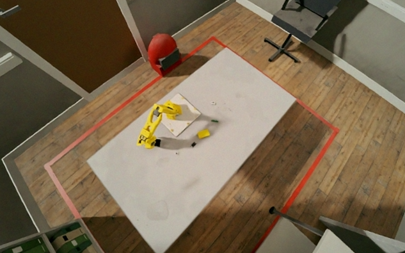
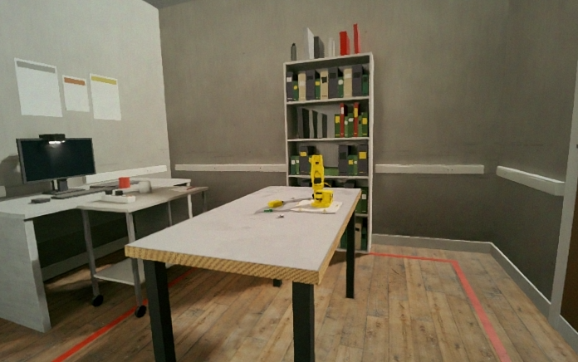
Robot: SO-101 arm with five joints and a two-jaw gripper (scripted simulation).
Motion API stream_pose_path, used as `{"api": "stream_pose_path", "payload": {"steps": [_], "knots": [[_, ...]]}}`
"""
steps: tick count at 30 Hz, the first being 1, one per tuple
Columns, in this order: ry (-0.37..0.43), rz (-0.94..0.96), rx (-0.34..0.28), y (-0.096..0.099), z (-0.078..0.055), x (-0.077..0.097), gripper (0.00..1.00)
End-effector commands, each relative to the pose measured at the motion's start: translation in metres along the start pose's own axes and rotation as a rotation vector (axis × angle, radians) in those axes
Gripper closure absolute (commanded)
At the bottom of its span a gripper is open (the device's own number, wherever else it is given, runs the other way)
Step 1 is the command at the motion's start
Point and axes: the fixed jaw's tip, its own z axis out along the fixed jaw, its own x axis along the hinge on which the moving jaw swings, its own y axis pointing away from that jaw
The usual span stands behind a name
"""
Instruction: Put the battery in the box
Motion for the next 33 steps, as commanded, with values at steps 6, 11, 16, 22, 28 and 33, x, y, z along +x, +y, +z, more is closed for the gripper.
{"api": "stream_pose_path", "payload": {"steps": [6, 11, 16, 22, 28, 33], "knots": [[-0.003, 0.009, -0.009, 0.0014, -0.0027, -0.0011, 0.70], [-0.003, 0.009, -0.009, 0.0014, -0.0027, -0.0011, 0.70], [-0.003, 0.009, -0.009, 0.0014, -0.0027, -0.0011, 0.70], [-0.003, 0.009, -0.009, 0.0014, -0.0027, -0.0011, 0.72], [-0.003, 0.009, -0.009, 0.0014, -0.0027, -0.0011, 0.74], [-0.003, 0.009, -0.009, 0.0014, -0.0027, -0.0011, 0.76]]}}
